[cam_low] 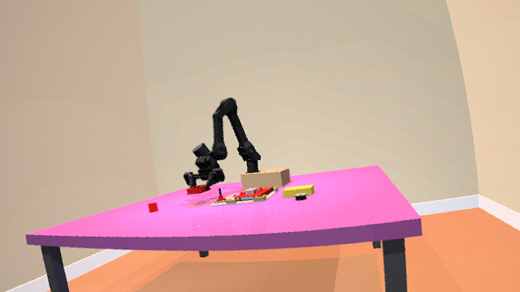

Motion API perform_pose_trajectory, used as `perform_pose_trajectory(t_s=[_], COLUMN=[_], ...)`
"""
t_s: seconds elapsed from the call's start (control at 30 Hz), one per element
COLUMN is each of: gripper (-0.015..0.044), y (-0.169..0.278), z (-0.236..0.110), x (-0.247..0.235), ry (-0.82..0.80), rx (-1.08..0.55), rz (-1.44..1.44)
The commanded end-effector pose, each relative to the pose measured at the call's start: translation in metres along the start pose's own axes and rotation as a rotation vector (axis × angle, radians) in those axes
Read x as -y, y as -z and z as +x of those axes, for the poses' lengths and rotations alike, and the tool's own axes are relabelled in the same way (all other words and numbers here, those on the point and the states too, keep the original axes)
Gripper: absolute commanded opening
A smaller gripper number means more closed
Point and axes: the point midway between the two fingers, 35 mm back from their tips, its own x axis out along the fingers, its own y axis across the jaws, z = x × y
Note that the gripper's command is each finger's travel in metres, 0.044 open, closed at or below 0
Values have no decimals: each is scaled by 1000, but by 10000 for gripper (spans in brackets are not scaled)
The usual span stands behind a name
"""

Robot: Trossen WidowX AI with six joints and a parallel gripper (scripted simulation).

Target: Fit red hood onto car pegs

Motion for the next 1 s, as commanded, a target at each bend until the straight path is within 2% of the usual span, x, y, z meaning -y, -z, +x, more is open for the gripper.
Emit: perform_pose_trajectory(t_s=[0.0, 0.43, 0.97], gripper=[0, 0, 0], y=[-9, -16, -15], z=[-5, -11, -11], x=[-1, -2, -1], ry=[-2, -3, -5], rx=[10, 10, 9], rz=[-9, 26, 394])
